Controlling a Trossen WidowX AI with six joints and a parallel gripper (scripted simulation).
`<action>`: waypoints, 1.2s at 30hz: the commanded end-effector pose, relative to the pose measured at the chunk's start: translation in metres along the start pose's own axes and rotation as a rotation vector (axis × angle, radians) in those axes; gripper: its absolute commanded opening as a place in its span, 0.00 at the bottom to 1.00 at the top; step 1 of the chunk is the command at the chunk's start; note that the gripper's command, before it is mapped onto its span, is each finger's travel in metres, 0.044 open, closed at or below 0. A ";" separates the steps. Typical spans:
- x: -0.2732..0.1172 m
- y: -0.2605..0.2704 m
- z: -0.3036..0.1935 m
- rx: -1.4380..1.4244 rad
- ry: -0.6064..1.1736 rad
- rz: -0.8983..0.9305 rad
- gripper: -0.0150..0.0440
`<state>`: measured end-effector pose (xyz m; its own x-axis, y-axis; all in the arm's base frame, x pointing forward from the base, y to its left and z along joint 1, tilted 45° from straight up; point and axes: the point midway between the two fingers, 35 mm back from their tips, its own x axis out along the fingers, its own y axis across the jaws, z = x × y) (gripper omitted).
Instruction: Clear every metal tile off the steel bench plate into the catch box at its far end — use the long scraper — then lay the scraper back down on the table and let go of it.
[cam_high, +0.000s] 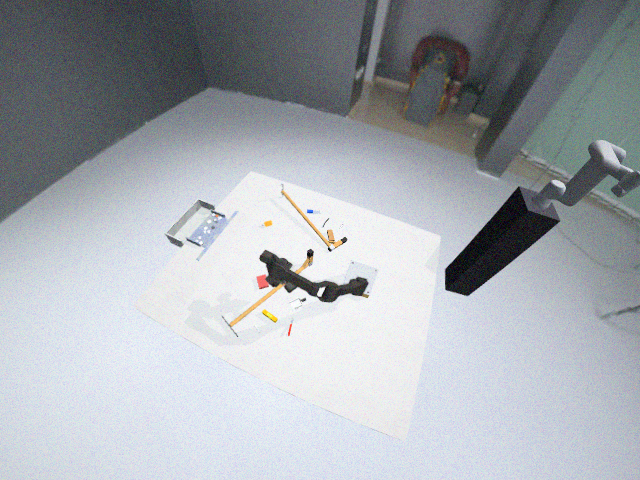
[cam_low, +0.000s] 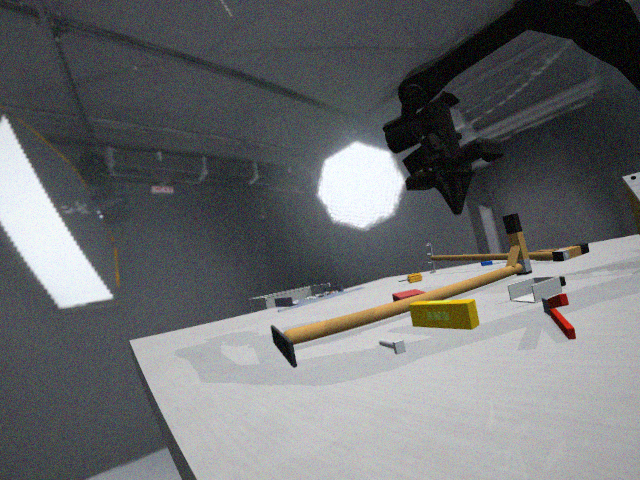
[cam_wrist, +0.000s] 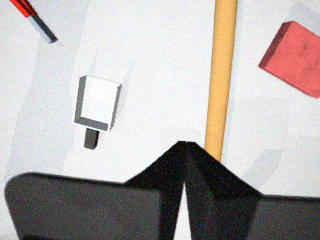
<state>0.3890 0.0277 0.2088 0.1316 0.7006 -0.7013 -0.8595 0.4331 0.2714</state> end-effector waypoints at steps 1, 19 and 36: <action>0.011 -0.001 0.001 0.004 -0.001 0.007 0.25; 0.058 -0.002 0.002 -0.011 0.010 0.022 0.25; 0.103 0.002 0.001 -0.023 0.017 0.038 0.25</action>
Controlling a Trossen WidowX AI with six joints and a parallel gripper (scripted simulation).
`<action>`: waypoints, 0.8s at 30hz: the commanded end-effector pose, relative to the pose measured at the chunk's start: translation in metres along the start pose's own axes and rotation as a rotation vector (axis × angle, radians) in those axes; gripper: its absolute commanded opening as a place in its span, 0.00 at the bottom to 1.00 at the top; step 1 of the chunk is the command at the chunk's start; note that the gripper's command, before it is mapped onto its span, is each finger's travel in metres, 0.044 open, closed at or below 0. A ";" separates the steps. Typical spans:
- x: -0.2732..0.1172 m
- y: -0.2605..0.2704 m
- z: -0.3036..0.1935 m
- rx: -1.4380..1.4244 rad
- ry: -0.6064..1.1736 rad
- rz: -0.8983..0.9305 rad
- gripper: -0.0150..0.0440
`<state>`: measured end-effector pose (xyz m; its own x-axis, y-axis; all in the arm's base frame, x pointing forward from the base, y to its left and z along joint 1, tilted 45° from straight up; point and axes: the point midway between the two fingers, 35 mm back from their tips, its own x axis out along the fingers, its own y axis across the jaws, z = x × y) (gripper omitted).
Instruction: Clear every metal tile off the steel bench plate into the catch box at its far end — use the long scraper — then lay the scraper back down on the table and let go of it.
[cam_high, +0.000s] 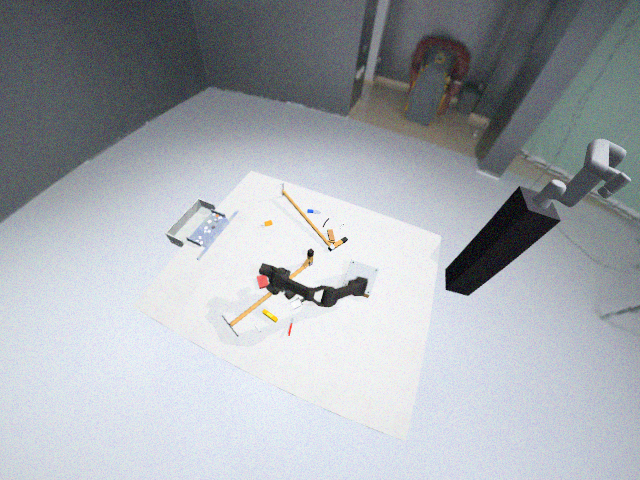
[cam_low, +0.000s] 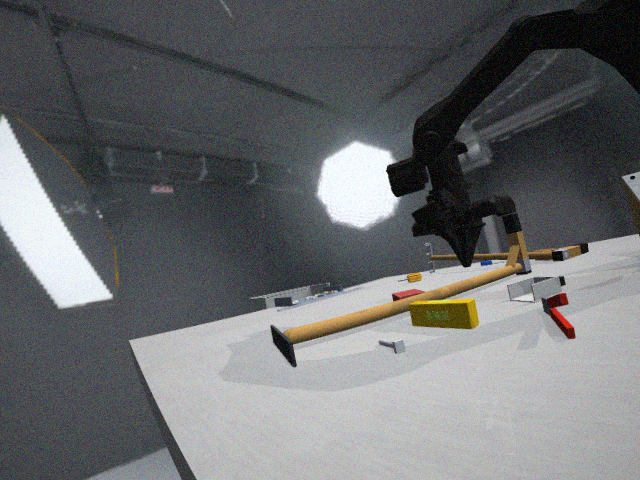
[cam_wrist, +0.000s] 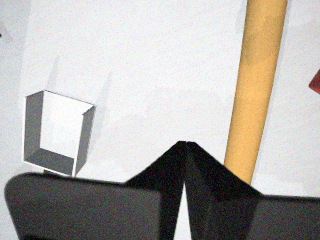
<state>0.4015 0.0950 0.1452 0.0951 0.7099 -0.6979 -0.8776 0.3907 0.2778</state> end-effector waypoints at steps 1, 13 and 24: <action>0.012 0.001 -0.002 0.005 0.007 0.003 0.25; 0.043 0.007 -0.004 -0.004 0.010 0.015 0.25; 0.049 0.004 -0.003 -0.006 0.011 0.017 0.25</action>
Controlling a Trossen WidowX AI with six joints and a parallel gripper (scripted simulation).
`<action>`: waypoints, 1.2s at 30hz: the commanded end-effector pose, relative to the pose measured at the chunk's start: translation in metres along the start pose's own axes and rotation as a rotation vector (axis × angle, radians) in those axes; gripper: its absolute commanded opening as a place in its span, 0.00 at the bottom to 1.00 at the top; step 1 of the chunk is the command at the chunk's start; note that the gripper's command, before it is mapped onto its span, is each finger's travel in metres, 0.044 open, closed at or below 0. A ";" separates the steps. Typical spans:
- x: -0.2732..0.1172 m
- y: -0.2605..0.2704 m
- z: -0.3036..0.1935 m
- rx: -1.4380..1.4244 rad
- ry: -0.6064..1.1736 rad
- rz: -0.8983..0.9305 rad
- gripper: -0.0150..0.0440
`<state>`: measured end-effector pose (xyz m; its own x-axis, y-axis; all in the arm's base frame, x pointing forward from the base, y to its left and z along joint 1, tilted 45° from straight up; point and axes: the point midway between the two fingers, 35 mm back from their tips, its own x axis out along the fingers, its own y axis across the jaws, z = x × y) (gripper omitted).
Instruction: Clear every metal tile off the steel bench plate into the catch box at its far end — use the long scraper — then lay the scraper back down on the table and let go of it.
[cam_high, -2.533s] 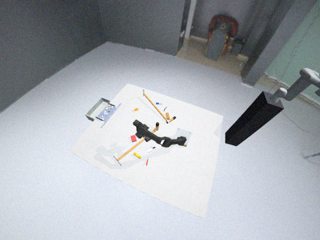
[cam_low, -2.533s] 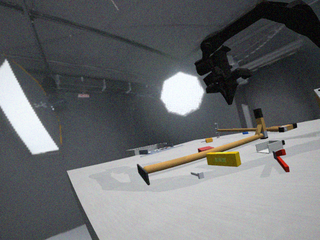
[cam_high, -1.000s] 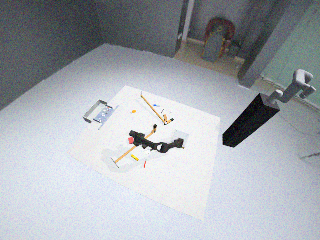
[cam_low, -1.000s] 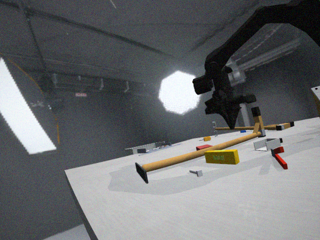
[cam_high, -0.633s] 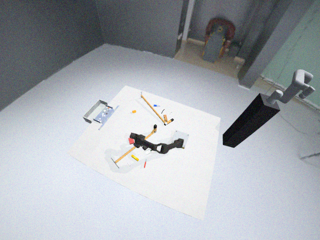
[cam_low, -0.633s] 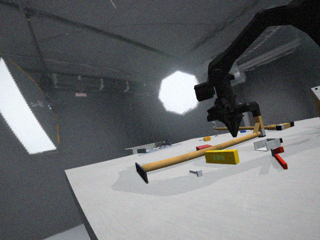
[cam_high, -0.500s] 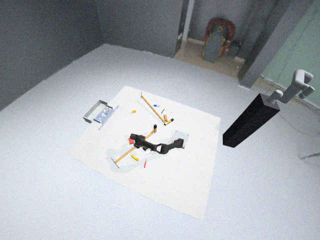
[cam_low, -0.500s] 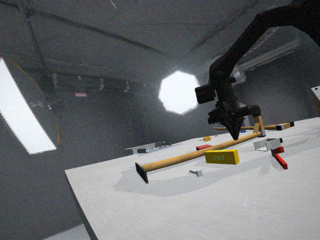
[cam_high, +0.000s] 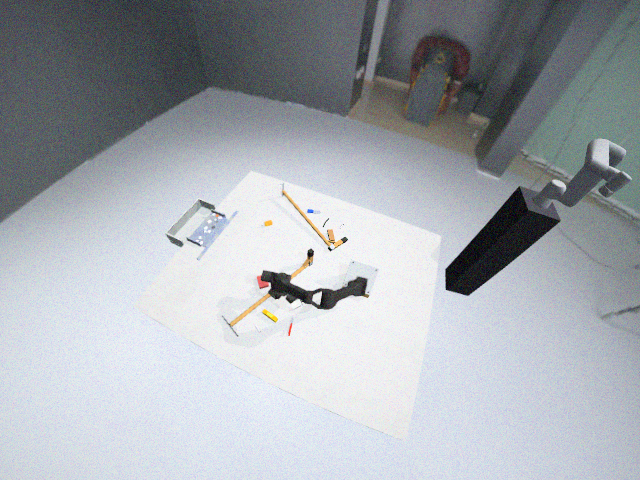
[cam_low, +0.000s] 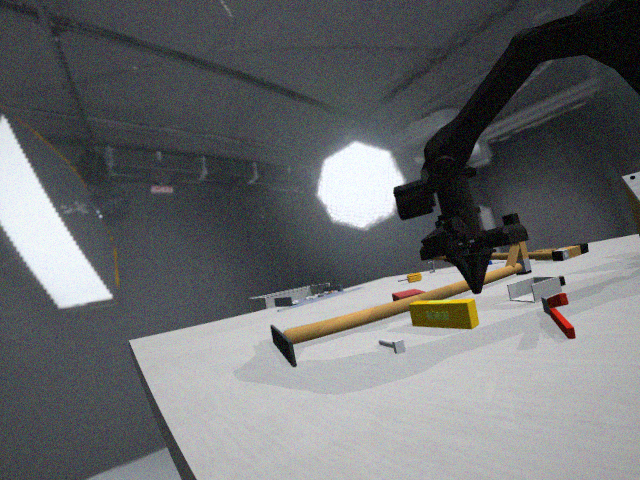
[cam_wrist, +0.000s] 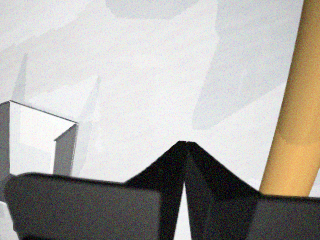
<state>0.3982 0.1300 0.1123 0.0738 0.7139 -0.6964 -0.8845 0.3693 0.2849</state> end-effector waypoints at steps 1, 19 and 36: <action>0.001 -0.005 0.000 0.006 0.004 -0.004 0.25; 0.000 -0.022 0.004 0.005 0.005 -0.005 0.25; -0.001 -0.039 0.007 0.004 0.005 -0.005 0.25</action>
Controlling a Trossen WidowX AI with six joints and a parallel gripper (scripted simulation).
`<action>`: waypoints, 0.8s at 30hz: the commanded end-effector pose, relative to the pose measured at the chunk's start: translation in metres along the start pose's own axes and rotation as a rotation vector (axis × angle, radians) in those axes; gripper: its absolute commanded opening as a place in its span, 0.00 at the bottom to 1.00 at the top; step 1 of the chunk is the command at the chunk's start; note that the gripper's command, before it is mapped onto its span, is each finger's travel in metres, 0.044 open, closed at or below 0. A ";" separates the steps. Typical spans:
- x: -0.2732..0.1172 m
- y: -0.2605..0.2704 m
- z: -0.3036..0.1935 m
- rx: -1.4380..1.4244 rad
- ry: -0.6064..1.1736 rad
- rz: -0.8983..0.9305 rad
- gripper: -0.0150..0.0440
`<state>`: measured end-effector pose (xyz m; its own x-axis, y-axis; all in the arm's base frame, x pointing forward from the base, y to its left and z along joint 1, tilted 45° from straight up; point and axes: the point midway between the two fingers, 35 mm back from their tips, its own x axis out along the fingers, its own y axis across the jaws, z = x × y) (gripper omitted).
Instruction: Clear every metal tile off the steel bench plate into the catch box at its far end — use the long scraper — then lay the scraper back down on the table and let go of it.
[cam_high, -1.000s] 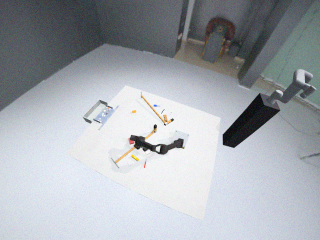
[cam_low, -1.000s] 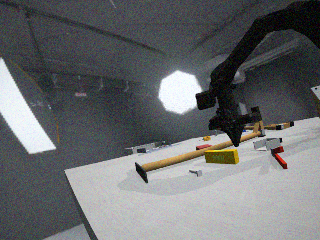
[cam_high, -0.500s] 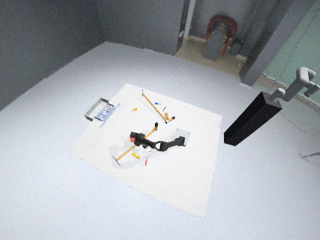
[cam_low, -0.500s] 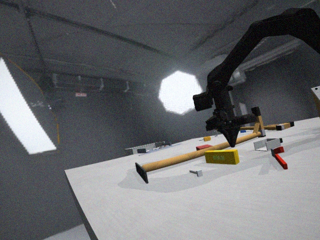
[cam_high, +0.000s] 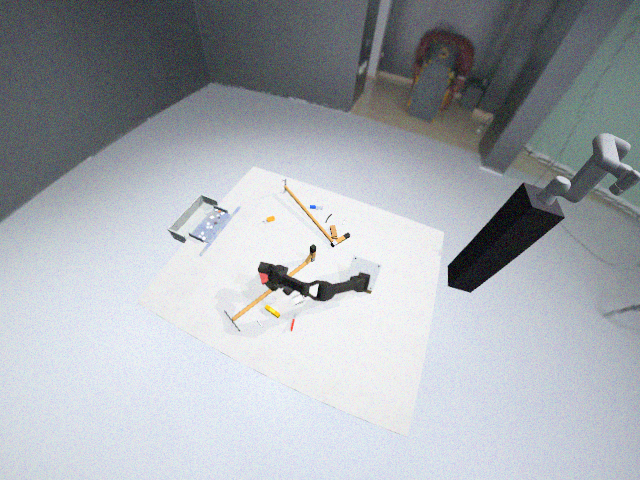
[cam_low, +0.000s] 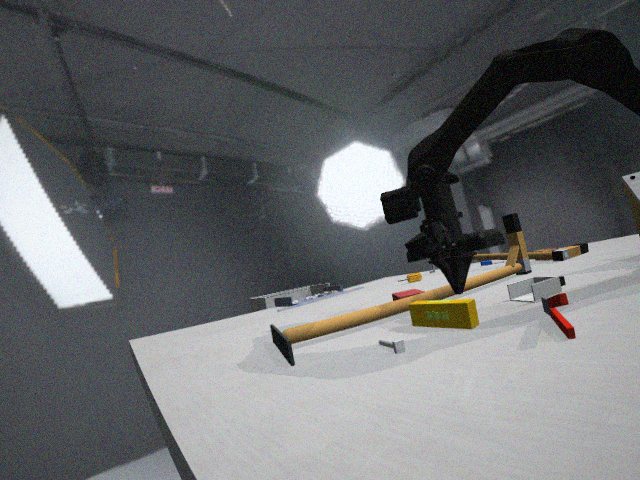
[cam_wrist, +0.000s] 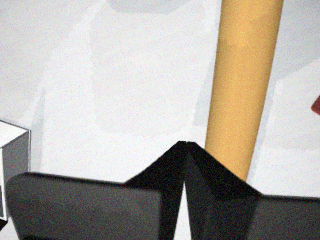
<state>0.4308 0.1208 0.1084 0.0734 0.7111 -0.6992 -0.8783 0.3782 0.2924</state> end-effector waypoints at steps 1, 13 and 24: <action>0.001 -0.007 0.000 -0.009 0.001 -0.004 0.25; 0.000 -0.019 0.001 -0.009 0.002 -0.004 0.25; 0.000 -0.030 0.002 -0.010 0.002 -0.005 0.25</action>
<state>0.4524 0.1117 0.1039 0.0741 0.7092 -0.7011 -0.8770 0.3810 0.2927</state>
